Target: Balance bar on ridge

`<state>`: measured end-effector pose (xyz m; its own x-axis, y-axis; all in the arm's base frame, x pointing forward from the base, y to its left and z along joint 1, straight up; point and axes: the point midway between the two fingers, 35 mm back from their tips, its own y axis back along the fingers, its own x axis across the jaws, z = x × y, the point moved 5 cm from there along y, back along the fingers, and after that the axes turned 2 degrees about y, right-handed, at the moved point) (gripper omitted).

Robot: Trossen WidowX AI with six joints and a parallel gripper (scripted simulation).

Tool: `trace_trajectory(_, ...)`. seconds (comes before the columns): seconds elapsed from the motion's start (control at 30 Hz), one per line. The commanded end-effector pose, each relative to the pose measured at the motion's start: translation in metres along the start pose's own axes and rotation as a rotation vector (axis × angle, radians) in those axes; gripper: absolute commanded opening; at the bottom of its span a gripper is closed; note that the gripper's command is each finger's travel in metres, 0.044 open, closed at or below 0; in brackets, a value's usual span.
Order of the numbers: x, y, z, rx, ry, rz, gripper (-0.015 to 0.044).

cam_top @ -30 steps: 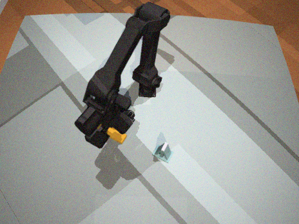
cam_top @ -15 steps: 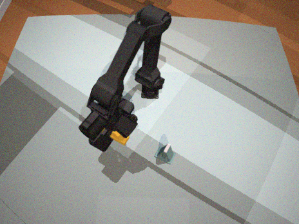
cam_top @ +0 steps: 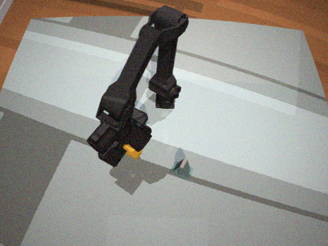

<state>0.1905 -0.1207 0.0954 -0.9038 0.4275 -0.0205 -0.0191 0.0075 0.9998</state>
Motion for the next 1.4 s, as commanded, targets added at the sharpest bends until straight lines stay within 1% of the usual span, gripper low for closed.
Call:
trace_trajectory(0.0,0.0,0.0,0.0,0.0,0.0,0.0,0.0131)
trace_trajectory(0.2,0.0,0.0,0.0,0.0,0.0,0.0,0.0091)
trace_trajectory(0.3,-0.001,0.004,0.0,0.0,0.0,0.0,0.0012)
trace_trajectory(0.33,-0.001,0.006,0.0,0.0,0.0,0.0,0.0)
trace_trajectory(1.37,-0.006,0.084,-0.001,0.003,0.002,-0.001,0.0)
